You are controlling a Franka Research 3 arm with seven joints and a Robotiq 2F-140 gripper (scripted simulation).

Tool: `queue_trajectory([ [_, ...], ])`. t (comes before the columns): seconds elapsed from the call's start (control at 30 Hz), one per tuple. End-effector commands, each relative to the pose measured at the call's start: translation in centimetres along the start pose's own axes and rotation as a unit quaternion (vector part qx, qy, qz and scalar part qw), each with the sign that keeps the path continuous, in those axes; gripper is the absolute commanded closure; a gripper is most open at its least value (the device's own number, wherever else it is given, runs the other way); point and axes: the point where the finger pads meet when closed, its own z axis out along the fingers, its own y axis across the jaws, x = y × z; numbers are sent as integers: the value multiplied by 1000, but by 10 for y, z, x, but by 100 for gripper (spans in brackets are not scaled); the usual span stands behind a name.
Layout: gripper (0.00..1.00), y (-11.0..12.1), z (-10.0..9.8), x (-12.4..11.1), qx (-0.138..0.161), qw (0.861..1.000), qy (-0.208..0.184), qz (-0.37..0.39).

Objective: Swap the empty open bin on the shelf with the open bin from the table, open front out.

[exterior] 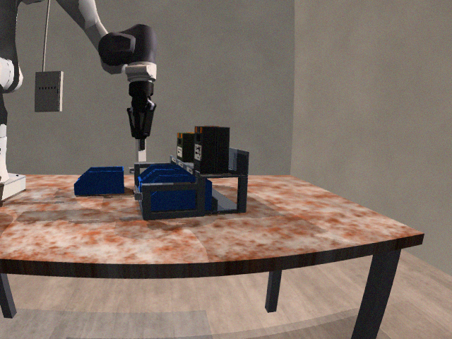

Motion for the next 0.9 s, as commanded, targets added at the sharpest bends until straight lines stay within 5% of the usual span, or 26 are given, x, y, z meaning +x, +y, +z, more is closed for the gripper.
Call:
queue_trajectory([
  [0.0,100,-3,-1,-4,-7,990,-10,-139],
  [0.03,100,-3,-1,-4,-7,988,-10,-152],
  [0.07,43,-3,-1,-4,-6,986,-10,-166],
  [0.7,43,-3,-1,-4,-8,928,-17,-373],
  [0.87,43,-3,-1,-4,-16,895,-25,-445],
])
